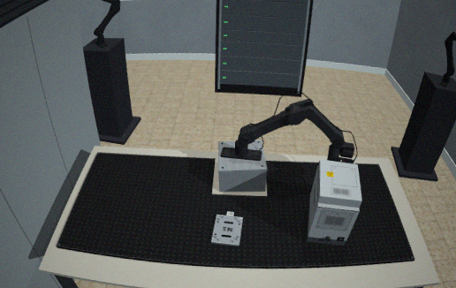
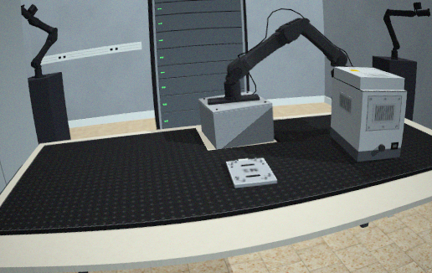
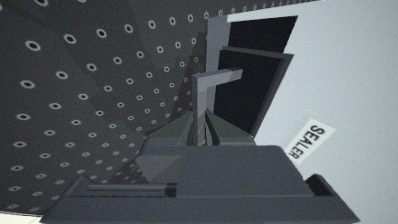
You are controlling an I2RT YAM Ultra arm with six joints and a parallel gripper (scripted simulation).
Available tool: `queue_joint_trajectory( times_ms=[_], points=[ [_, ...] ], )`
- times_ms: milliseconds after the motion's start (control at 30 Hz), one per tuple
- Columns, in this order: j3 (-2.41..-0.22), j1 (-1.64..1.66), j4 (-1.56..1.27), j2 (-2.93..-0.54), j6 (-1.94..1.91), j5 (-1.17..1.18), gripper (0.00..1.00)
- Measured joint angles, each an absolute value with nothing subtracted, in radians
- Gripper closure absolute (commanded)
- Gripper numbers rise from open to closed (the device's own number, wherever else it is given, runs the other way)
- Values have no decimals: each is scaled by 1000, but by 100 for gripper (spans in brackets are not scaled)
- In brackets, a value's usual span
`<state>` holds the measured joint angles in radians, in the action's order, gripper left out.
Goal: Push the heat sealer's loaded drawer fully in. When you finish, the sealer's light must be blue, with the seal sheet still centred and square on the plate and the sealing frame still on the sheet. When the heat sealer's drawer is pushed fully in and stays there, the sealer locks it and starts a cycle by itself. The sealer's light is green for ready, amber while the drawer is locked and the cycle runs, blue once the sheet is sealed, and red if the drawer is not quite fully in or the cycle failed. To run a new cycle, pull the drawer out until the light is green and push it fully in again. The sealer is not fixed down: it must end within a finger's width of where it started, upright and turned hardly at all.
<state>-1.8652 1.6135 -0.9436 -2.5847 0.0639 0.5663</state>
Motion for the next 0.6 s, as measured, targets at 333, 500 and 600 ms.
queue_joint_trajectory(
  times_ms=[333,500,600],
  points=[
    [-1876,1624,-954,-2597,82,598,100],
    [-1876,1624,-954,-2597,82,598,100],
    [-1876,1624,-954,-2597,82,598,100]
  ],
)
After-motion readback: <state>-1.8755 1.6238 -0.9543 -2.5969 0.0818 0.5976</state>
